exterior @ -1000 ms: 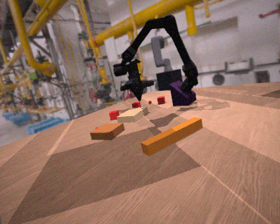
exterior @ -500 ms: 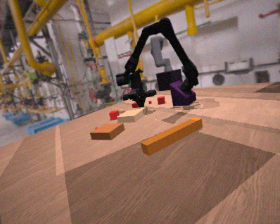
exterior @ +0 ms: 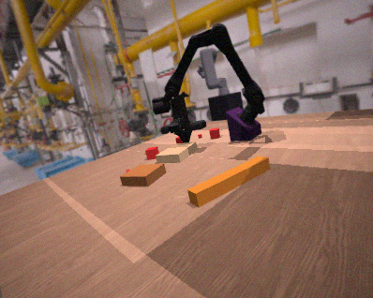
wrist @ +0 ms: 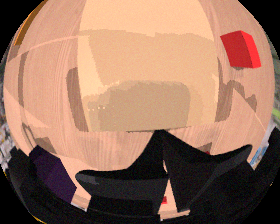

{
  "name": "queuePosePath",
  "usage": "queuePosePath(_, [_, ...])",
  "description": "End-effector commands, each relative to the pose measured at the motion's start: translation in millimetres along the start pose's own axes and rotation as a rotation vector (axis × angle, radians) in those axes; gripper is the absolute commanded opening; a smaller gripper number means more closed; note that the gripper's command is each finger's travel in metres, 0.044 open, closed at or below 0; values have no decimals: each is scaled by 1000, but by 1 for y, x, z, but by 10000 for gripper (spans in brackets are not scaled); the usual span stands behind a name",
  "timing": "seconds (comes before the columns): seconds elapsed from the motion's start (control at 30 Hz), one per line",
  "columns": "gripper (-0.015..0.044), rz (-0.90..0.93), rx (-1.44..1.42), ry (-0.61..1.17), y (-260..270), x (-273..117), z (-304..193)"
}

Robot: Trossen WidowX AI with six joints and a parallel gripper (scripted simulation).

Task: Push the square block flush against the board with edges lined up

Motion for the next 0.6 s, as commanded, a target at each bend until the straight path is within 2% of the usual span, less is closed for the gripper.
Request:
queuePosePath(0.0, [0, 0, 6, -3, -2, 0, 4])
queuePosePath(0.57, [0, -4, 6, -2, -8, -2, 19])
Point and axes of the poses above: the point midway between the two fingers, 35 mm back from their tips, its own x axis out along the fingers, its own y axis across the jaws, z = x × y, the point moved 4 cm from there along -x, back along the fingers, and after that the axes turned 10 degrees about -x, right-handed, at the moved point
